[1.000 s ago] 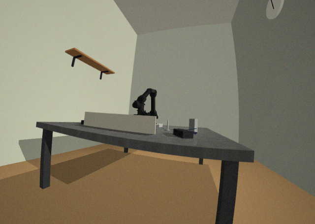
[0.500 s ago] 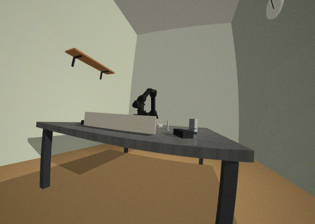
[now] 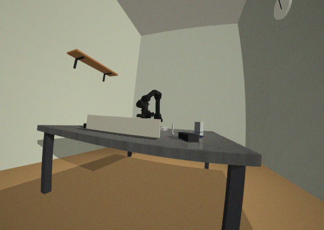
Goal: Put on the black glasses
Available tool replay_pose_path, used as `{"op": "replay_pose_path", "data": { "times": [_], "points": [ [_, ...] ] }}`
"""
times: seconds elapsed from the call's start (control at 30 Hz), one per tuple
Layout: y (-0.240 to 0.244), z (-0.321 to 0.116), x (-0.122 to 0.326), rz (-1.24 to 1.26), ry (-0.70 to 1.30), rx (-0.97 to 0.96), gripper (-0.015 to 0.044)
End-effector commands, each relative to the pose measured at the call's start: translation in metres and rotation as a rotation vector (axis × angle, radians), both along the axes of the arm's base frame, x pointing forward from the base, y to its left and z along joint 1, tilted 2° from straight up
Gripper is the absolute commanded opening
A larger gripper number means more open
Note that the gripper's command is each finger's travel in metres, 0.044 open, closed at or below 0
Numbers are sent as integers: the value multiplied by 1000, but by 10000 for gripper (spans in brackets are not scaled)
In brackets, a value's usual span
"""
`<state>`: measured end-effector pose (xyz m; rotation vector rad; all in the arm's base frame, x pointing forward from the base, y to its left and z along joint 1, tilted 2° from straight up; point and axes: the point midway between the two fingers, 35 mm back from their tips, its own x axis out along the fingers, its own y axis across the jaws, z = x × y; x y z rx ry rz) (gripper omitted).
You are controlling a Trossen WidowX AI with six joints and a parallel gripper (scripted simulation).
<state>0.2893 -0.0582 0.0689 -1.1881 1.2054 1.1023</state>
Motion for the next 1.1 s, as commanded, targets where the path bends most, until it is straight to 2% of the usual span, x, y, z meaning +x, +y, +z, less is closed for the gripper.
{"op": "replay_pose_path", "data": {
  "times": [0.0, 0.3, 0.53, 1.07],
  "points": [
    [0, 23, 0, -2, -4, 2, 0],
    [0, 67, -2, -3, -4, 5, 0],
    [5, 71, 1, -3, -4, 5, 0],
    [83, 78, 46, -3, -6, 13, 0]
  ]
}}
